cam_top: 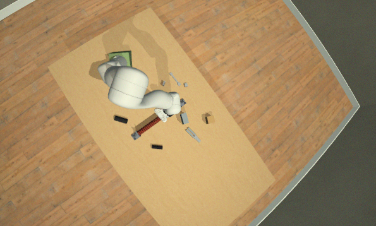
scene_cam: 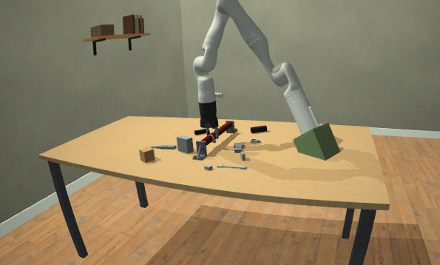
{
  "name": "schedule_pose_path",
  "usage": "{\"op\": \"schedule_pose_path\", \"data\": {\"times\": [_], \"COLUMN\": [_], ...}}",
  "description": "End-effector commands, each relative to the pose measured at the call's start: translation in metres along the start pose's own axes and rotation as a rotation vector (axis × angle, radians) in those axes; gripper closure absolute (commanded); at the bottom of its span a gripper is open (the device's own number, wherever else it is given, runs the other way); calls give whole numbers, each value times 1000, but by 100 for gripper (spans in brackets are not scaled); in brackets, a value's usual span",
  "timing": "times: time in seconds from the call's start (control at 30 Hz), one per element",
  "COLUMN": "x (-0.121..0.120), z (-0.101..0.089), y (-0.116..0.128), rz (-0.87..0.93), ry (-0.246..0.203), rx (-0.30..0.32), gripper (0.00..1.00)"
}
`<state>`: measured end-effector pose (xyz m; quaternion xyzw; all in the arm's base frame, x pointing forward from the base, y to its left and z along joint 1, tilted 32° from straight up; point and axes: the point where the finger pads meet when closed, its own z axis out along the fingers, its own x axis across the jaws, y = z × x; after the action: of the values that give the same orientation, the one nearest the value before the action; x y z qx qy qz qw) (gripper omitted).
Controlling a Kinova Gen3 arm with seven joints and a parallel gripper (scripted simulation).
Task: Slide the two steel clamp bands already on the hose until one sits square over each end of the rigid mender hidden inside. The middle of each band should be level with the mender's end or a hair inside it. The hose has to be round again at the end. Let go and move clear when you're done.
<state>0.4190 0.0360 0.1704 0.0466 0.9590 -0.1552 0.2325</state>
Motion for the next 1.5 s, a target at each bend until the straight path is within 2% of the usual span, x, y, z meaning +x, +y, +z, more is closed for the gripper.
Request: {"op": "schedule_pose_path", "data": {"times": [0.0, 0.7, 0.73, 1.47], "x": [-2, -3, -3, -3], "z": [0, 1, 1, 1], "y": [0, -2, -2, -2], "rz": [-5, -5, -5, -5], "ry": [-8, -8, -8, -8], "rx": [-6, -6, -6, -6], "gripper": [25, 25, 0, 0]}}
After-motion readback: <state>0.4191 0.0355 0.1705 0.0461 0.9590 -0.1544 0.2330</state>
